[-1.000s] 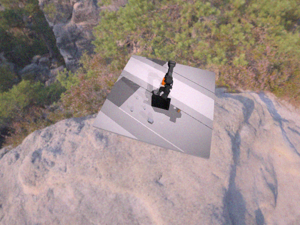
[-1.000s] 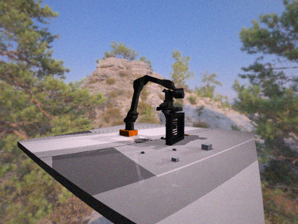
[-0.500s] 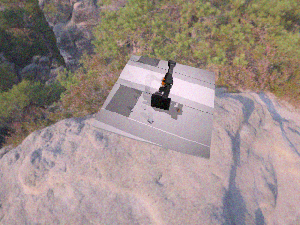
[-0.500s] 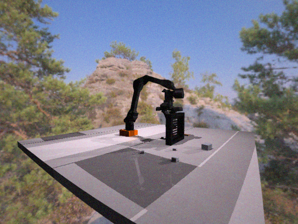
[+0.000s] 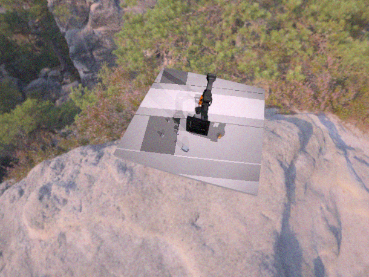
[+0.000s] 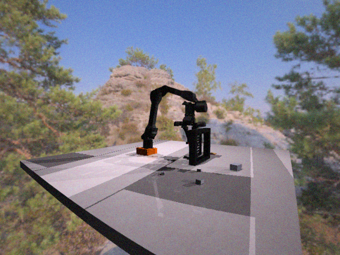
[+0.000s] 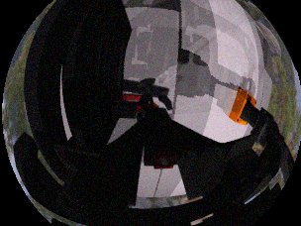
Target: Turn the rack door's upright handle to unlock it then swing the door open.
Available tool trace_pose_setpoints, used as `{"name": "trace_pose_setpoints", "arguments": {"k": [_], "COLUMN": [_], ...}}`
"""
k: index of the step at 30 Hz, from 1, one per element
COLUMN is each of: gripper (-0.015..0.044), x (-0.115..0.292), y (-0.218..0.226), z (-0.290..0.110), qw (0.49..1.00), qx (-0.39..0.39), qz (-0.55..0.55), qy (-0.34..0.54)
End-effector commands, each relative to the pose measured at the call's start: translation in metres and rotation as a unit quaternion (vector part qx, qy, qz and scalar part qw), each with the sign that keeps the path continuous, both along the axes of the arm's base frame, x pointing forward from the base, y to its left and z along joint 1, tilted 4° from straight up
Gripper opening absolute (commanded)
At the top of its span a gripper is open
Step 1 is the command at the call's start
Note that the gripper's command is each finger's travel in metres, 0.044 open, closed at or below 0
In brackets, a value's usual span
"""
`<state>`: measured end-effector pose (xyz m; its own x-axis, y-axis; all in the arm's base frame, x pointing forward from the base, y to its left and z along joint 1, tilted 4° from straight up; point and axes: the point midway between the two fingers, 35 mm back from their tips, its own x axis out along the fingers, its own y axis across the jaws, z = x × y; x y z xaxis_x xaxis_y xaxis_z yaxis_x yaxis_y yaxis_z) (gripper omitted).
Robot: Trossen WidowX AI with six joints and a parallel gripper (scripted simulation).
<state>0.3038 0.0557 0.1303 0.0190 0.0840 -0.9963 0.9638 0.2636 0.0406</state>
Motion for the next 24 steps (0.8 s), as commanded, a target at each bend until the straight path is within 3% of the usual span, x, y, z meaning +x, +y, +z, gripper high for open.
{"name": "trace_pose_setpoints", "arguments": {"k": [1, 24], "gripper": [0.0017, 0.0017], "x": [-0.004, -0.033], "y": [-0.004, -0.034], "z": [0.000, -0.004], "qw": [0.999, 0.969], "qx": [-0.003, -0.009], "qz": [0.053, 0.244], "qy": [-0.008, -0.022]}}
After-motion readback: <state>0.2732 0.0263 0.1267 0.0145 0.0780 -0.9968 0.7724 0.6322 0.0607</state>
